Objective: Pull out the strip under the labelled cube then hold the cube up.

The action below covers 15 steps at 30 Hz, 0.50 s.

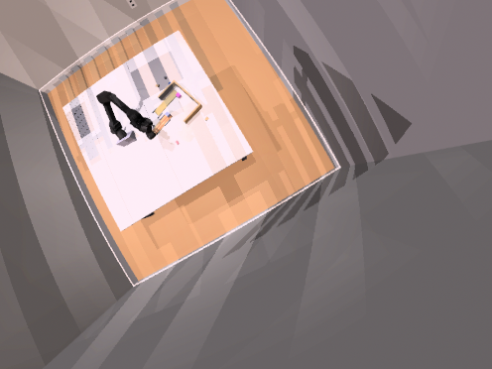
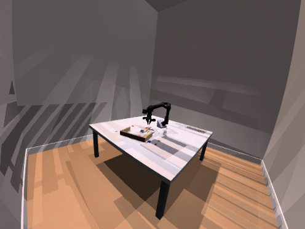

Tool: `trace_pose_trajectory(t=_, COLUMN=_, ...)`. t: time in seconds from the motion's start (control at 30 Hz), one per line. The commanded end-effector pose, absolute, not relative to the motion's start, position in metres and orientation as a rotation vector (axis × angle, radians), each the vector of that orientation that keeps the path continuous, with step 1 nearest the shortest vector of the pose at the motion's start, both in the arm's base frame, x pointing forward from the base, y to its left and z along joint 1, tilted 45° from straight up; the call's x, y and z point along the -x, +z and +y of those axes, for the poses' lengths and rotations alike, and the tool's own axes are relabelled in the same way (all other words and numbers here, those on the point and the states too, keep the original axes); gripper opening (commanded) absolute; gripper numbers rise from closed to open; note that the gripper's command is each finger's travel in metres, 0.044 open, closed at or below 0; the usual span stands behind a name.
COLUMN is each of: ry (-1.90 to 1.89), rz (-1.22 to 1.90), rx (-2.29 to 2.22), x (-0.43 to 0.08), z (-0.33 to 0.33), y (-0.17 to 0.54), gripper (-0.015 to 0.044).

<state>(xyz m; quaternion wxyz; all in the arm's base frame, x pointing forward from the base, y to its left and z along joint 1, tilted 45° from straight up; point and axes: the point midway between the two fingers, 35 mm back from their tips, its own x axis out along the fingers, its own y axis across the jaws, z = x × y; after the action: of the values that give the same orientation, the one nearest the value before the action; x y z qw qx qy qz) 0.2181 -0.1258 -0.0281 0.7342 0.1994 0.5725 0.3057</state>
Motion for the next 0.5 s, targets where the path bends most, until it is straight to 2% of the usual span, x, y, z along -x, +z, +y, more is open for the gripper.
trace_pose_trajectory(t=0.0, ry=0.665, rz=1.262, rx=-0.454, x=-0.233, z=-0.126, y=-0.022, gripper=0.0157)
trace_pose_trajectory(t=0.33, ry=0.666, rz=1.26, rx=-0.453, x=-0.271, z=-0.127, y=-0.005, gripper=0.042)
trace_pose_trajectory(t=0.37, ry=0.666, rz=1.26, rx=-0.453, x=-0.275, z=-0.127, y=-0.004, gripper=0.044)
trace_pose_trajectory(t=0.47, ry=0.666, rz=1.259, rx=-0.453, x=-0.287, z=-0.127, y=0.002, gripper=0.044)
